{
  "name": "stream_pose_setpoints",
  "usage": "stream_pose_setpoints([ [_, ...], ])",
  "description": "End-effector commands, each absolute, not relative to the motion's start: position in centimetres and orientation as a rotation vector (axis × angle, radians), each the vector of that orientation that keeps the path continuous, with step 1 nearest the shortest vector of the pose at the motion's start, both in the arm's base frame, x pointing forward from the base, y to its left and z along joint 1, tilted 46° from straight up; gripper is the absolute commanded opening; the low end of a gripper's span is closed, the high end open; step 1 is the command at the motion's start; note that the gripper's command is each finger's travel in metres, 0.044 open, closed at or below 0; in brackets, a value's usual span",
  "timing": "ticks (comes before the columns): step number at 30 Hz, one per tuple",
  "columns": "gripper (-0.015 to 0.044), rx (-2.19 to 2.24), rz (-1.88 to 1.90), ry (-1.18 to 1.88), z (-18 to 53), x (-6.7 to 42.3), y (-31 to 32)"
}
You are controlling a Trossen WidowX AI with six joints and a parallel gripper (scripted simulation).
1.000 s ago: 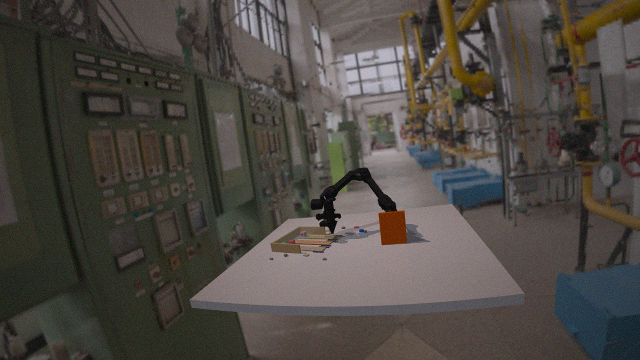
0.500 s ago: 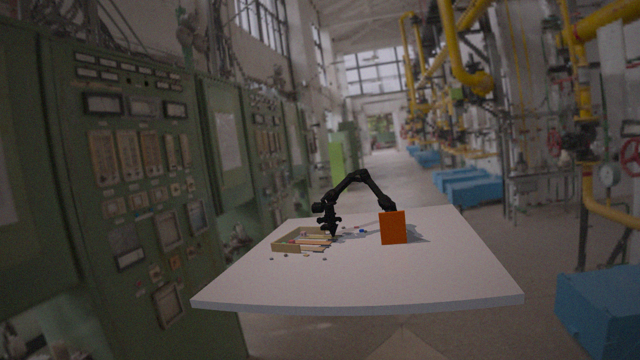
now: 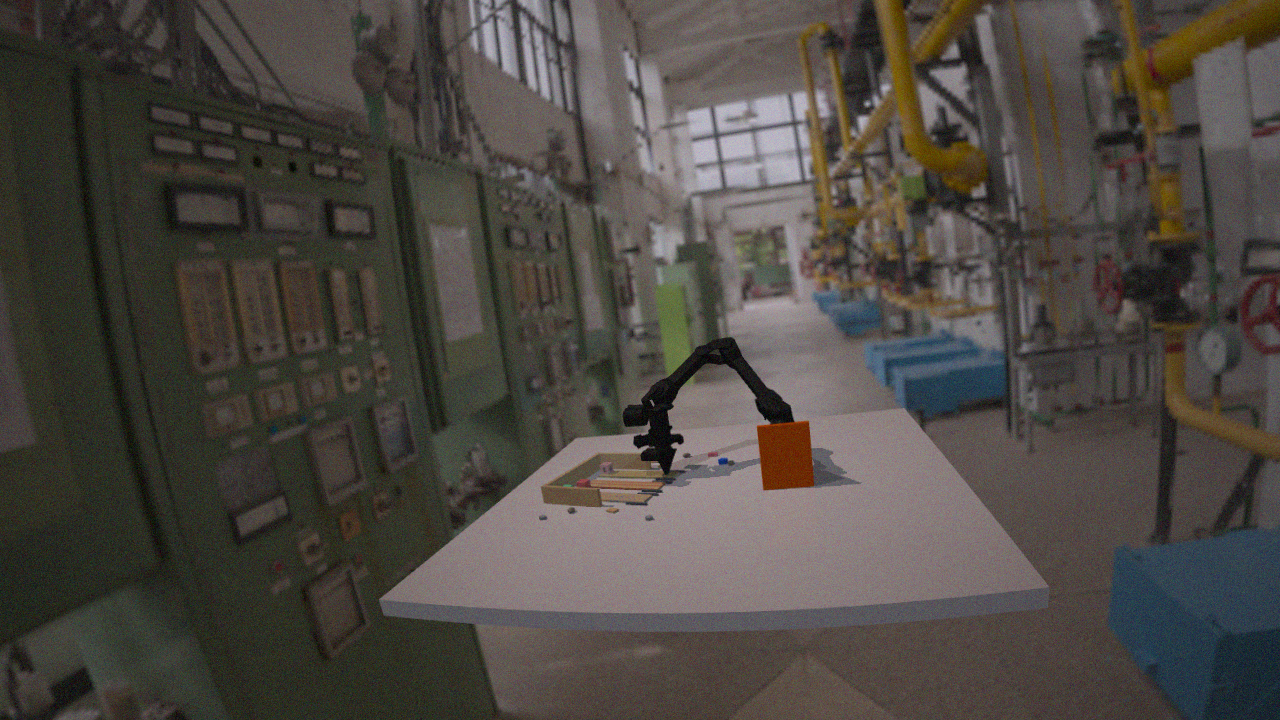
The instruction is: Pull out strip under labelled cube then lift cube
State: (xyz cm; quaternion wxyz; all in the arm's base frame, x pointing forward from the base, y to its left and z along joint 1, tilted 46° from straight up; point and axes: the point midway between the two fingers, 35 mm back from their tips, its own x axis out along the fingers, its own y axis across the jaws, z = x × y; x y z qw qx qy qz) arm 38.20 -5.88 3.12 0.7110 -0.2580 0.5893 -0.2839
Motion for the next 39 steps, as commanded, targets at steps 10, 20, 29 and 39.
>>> stream_pose_setpoints([
  [10,0.0,-0.575,-0.625,1.309,3.0,38.2,-5.9],
  [20,0.0,-0.575,-0.625,1.309,2.9,38.3,-6.0],
  [29,0.0,-0.575,-0.625,1.309,2.9,38.1,-6.1],
  [39,0.0,-0.575,-0.625,1.31,2.5,36.5,-6.1],
])
